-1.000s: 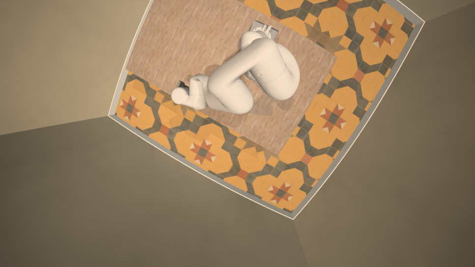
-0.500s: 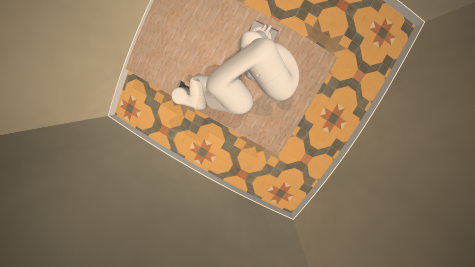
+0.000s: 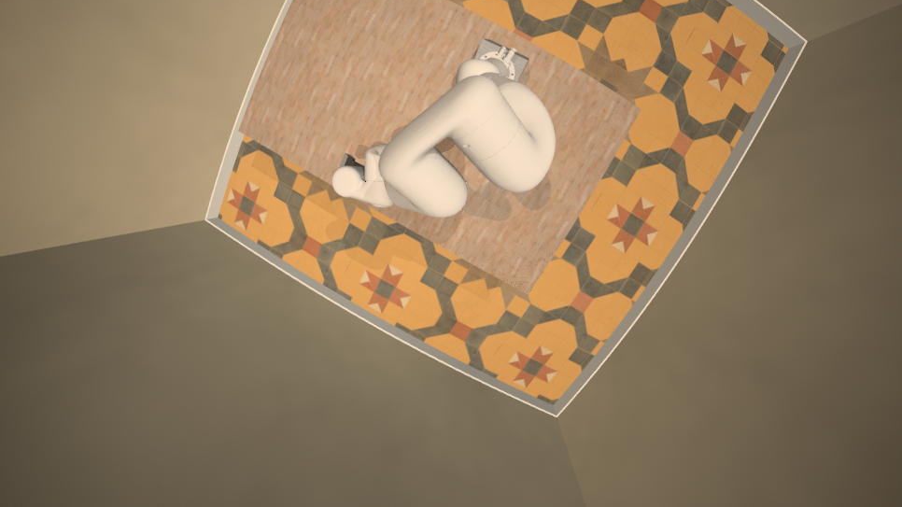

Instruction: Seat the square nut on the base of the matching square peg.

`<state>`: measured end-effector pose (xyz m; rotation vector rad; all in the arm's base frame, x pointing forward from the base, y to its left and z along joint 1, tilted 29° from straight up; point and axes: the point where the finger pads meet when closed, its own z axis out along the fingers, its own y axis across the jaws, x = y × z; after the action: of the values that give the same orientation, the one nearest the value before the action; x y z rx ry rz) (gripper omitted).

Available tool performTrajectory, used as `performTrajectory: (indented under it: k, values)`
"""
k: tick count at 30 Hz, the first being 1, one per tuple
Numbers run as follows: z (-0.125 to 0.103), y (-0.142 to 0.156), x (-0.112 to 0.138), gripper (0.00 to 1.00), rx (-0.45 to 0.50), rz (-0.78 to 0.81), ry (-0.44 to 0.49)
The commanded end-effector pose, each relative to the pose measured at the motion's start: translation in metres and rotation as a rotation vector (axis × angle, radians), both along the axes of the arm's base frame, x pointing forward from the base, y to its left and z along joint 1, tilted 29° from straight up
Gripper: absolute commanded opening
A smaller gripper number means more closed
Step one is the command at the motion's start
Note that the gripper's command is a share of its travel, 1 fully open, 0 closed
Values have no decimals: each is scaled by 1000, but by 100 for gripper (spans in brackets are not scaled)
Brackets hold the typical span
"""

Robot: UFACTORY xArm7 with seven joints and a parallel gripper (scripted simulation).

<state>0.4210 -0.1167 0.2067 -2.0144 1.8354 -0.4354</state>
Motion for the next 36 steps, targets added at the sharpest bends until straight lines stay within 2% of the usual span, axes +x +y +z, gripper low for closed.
performTrajectory:
  k: [1,33,34,36]
  values:
    - [-8,0,6,0,-2,-1,-4]
    - [-11,1,8,0,-1,-1,-4]
    - [-11,1,8,100,-1,-1,-4]
    - [-11,1,8,100,-1,-1,-4]
